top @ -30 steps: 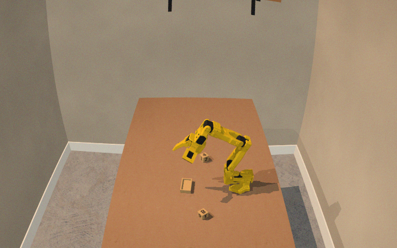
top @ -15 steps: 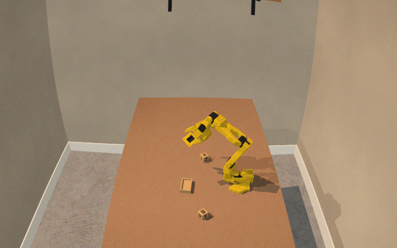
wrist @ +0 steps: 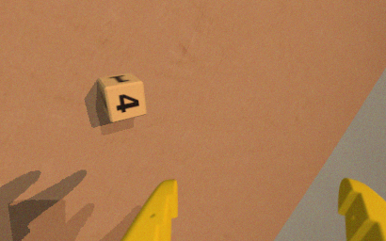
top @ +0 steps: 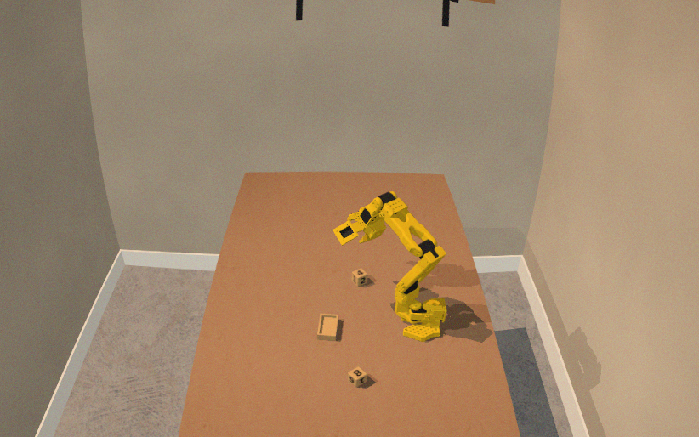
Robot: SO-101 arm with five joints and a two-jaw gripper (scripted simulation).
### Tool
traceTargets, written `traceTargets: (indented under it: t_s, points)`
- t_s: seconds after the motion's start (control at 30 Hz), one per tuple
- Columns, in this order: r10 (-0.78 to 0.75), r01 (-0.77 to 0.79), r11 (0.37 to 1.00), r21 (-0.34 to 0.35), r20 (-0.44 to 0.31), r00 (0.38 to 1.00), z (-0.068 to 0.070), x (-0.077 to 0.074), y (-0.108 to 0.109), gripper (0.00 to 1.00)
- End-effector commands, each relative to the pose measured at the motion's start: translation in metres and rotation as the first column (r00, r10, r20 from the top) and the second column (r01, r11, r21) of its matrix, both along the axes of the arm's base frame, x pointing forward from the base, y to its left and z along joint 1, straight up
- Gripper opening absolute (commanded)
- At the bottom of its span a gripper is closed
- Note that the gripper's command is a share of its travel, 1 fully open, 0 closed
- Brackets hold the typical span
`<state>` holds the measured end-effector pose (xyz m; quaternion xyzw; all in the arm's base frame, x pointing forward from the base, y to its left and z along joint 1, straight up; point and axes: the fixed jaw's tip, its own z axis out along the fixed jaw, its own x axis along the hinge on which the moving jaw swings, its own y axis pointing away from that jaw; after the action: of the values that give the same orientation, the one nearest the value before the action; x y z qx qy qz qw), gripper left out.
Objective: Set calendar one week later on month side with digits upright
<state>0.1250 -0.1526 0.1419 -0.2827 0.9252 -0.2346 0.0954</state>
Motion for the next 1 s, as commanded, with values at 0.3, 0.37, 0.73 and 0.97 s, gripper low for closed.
traceTargets:
  t_s: [0.3,0.37,0.73,0.97]
  points:
    - [-0.040,0.041,0.998,-0.039,0.024,0.999,0.006,-0.007,-0.008,0.35]
    - [-0.040,0.041,0.998,-0.038,0.023,0.999,0.006,-0.007,-0.008,0.35]
    - [-0.035,0.045,0.993,0.108,-0.093,0.995,-0.026,-0.006,-0.010,0.35]
    - [-0.018,0.060,0.973,0.225,-0.186,0.982,-0.052,-0.007,-0.008,0.35]
